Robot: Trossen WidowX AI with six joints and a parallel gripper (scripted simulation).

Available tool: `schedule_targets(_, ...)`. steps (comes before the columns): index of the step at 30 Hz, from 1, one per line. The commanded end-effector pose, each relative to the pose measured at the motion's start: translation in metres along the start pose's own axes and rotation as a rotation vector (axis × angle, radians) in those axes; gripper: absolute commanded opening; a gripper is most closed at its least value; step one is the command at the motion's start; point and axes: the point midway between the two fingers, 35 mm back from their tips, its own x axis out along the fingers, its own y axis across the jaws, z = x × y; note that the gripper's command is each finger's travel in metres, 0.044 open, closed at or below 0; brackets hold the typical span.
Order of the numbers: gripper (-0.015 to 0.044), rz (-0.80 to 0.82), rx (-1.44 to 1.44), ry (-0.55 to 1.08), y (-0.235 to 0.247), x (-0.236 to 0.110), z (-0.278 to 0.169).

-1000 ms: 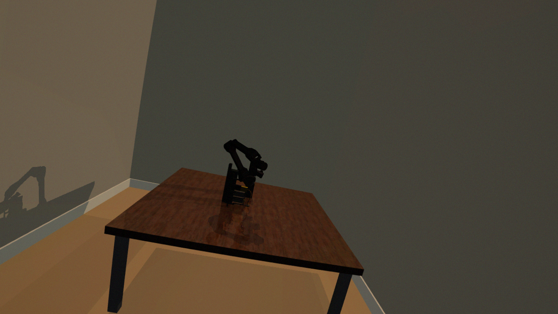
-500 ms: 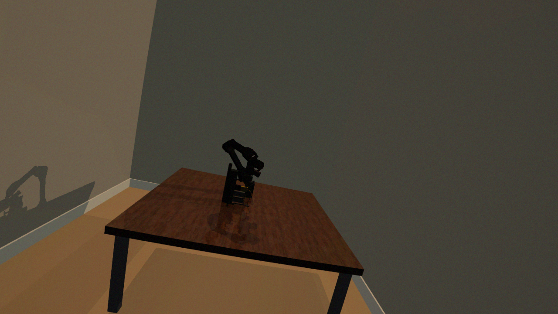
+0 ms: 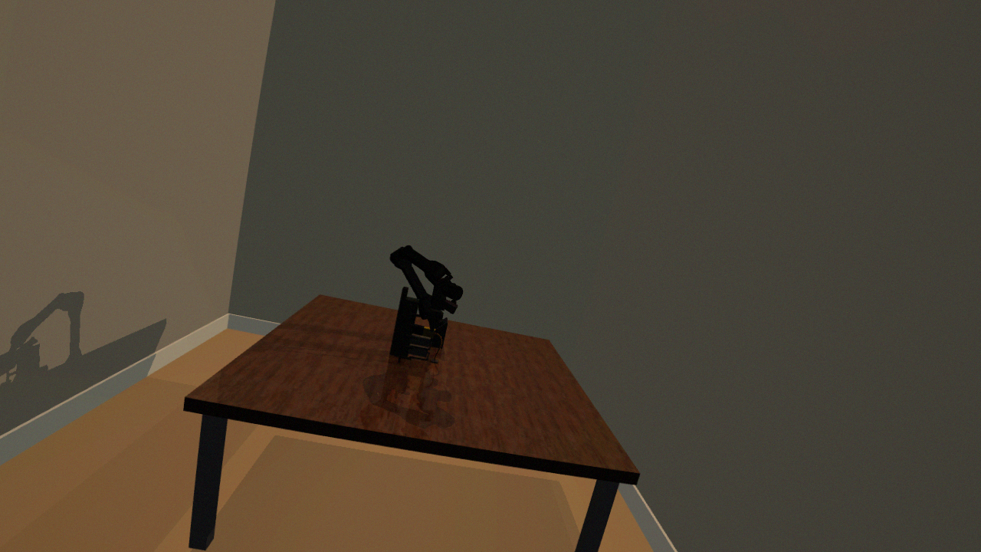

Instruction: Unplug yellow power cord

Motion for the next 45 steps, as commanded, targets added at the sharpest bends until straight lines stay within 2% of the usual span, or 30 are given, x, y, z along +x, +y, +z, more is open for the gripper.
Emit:
schedule_targets(1,0.016,0.005,-0.008,0.008,0.002,0.005,-0.001)
schedule_targets(9,0.016,0.005,-0.008,0.008,0.002,0.005,-0.001)
schedule_targets(13,0.0055,0.003,0.0,0.002,0.001,0.003,0.0)
schedule_targets(21,0.0002,0.003,0.0,0.002,0.001,0.003,0.0)
schedule_targets(45,0.0,0.003,-0.004,-0.001,-0.002,0.001,0.034)
